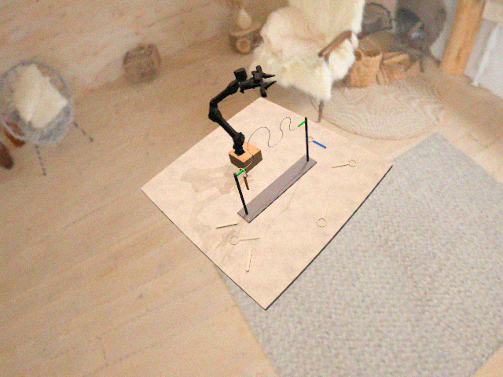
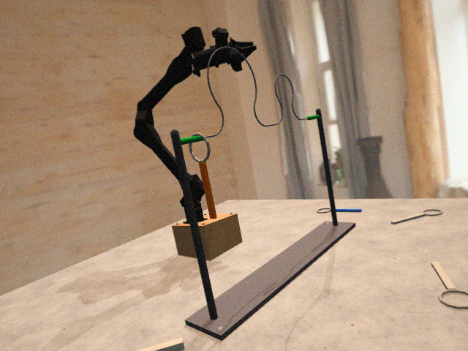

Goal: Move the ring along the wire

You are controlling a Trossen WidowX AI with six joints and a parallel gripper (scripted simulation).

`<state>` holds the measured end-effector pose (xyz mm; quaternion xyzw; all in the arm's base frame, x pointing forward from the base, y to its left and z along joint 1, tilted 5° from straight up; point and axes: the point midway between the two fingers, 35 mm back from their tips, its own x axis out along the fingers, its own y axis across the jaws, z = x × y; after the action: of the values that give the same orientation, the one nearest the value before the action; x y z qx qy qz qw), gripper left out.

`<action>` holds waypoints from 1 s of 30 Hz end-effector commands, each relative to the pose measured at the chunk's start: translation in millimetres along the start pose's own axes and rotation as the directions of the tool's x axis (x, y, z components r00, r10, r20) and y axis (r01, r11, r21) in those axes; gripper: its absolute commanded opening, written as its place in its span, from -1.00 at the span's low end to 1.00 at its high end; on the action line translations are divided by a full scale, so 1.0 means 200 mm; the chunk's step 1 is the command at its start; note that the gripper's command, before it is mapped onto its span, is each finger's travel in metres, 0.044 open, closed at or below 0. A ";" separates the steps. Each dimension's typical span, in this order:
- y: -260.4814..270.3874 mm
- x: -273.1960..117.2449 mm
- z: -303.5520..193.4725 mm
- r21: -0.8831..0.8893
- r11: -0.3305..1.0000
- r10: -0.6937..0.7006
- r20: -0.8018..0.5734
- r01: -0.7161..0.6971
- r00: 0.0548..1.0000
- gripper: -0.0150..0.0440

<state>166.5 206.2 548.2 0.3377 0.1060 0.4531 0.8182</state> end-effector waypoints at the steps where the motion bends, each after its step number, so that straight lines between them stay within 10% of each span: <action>1: -0.14 0.05 0.06 -0.068 0.995 -0.067 0.057 0.071 0.996 0.05; 30: -1.07 -0.22 0.63 -0.335 0.718 -0.439 0.463 0.610 0.770 0.05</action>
<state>331.2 63.7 506.7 0.1866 -0.0522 0.1787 0.9646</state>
